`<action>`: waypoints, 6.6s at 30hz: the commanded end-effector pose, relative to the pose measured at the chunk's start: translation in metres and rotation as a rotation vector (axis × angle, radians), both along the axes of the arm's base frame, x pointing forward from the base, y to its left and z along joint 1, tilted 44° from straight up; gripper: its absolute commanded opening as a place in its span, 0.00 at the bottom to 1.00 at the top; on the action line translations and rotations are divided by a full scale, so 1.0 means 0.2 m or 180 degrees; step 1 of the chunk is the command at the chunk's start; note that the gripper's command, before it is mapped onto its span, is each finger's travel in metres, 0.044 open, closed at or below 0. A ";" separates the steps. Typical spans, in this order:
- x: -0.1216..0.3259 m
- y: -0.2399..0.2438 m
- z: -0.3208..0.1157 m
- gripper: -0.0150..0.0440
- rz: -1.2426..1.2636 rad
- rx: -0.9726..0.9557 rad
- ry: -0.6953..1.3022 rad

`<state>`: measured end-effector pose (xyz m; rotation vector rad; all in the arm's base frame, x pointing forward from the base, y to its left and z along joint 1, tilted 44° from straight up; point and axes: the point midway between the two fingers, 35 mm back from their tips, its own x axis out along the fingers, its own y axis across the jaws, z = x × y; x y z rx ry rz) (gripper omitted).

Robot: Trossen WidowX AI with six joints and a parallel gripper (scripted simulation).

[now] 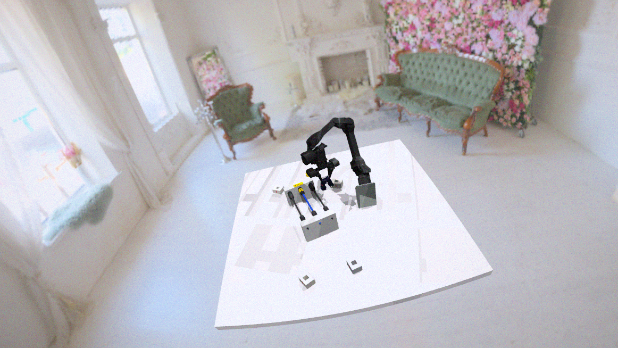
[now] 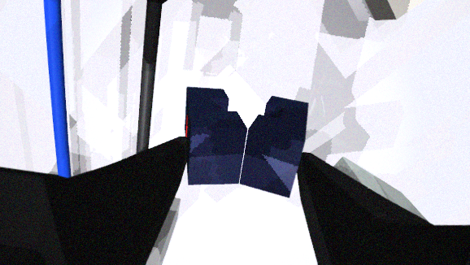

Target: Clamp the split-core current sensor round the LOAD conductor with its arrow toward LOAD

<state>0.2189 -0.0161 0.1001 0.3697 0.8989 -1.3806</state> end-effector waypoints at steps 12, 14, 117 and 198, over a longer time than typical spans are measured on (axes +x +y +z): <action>0.07 0.04 0.03 0.25 0.0709 0.0065 0.0673; 0.09 0.05 0.03 0.25 0.0863 0.0079 0.0817; 0.68 -0.02 -0.24 0.25 0.7057 0.0603 0.6595; 0.68 -0.08 -0.31 1.00 0.7053 0.0596 0.6569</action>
